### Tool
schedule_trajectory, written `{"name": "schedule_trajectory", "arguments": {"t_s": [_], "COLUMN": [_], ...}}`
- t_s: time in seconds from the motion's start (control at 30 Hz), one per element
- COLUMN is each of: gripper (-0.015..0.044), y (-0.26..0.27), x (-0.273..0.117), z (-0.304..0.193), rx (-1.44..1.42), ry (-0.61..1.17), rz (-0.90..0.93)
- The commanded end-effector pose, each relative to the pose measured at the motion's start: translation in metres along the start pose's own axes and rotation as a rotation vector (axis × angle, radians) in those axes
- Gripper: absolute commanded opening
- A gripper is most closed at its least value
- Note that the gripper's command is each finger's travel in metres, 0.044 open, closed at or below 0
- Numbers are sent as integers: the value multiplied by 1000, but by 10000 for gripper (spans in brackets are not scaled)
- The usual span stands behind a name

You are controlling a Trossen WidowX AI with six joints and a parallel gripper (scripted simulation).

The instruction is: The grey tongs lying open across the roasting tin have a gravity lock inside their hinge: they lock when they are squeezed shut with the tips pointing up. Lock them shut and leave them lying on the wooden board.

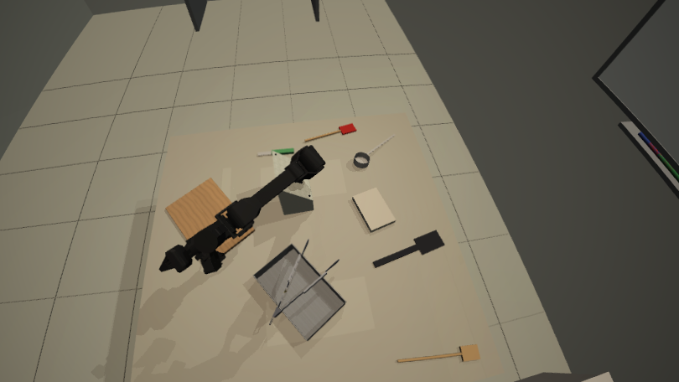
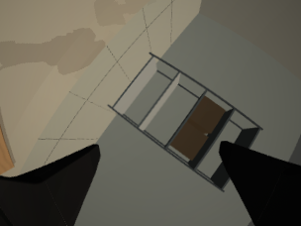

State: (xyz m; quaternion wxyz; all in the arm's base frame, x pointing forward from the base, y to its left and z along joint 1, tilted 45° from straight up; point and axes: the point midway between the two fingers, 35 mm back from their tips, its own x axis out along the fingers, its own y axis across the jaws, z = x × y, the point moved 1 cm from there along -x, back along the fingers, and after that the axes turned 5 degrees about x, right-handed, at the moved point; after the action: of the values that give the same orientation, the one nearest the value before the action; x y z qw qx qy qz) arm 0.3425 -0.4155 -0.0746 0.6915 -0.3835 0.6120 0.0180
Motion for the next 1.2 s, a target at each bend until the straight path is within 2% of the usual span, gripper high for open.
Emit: {"name": "schedule_trajectory", "arguments": {"t_s": [0.0, 0.4, 0.8, 1.17], "gripper": [440, 440, 440, 440], "y": [32, 95, 149, 151], "x": [-8, -65, -153, -159], "z": [69, 171, 245, 248], "rx": [-349, -908, -1264, -1278], "ry": [-216, -704, -1251, -1283], "rz": [171, 373, 424, 421]}}
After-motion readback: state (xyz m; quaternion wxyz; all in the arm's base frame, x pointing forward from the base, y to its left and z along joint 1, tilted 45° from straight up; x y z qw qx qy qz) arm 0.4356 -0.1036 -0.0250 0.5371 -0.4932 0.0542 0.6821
